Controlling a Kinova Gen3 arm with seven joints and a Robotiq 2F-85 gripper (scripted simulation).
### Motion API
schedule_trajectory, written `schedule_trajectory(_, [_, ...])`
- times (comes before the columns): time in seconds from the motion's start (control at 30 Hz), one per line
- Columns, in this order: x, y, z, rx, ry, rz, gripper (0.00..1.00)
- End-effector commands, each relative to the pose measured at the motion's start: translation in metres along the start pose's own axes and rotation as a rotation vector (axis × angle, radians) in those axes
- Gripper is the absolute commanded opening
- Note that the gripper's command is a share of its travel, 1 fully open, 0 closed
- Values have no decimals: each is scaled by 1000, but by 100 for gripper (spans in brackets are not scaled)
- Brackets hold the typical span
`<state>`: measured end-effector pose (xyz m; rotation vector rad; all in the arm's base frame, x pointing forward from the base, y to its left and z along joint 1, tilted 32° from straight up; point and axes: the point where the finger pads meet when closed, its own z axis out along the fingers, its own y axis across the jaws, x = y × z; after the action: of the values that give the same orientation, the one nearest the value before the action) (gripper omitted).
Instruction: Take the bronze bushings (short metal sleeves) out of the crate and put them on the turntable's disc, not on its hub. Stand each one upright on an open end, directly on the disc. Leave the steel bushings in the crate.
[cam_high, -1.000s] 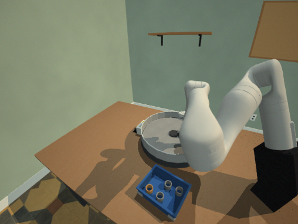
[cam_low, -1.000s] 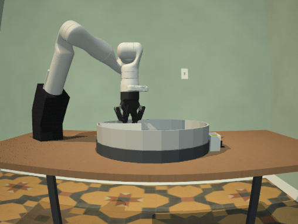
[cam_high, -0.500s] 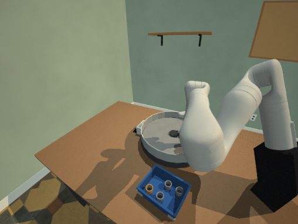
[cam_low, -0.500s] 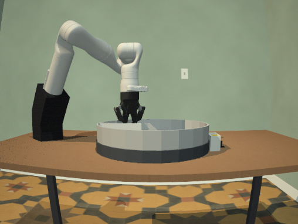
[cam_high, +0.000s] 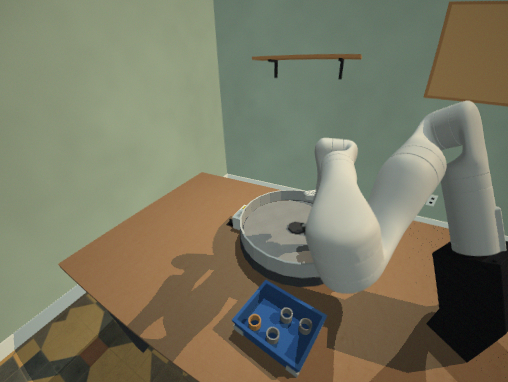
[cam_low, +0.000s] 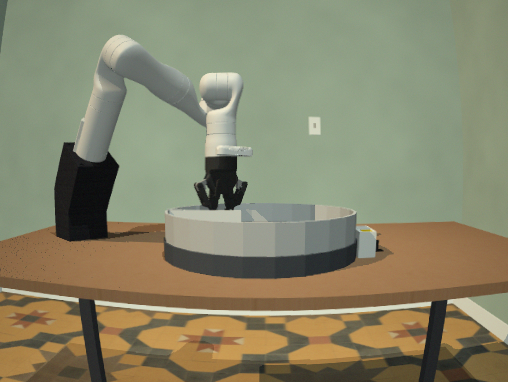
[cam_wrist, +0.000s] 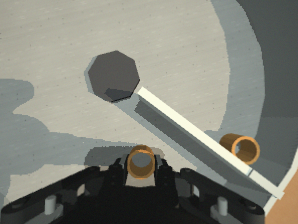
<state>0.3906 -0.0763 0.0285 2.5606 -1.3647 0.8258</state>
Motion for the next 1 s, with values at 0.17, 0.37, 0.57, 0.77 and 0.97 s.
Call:
schedule_trajectory(0.17, [1, 1, 0, 1, 5, 13, 0])
schedule_trajectory(0.37, [1, 1, 0, 1, 5, 13, 0])
schedule_trajectory(0.57, [1, 1, 0, 1, 5, 13, 40])
schedule_trajectory(0.77, [1, 1, 0, 1, 5, 13, 40])
schedule_trajectory(0.97, [1, 1, 0, 1, 5, 13, 40])
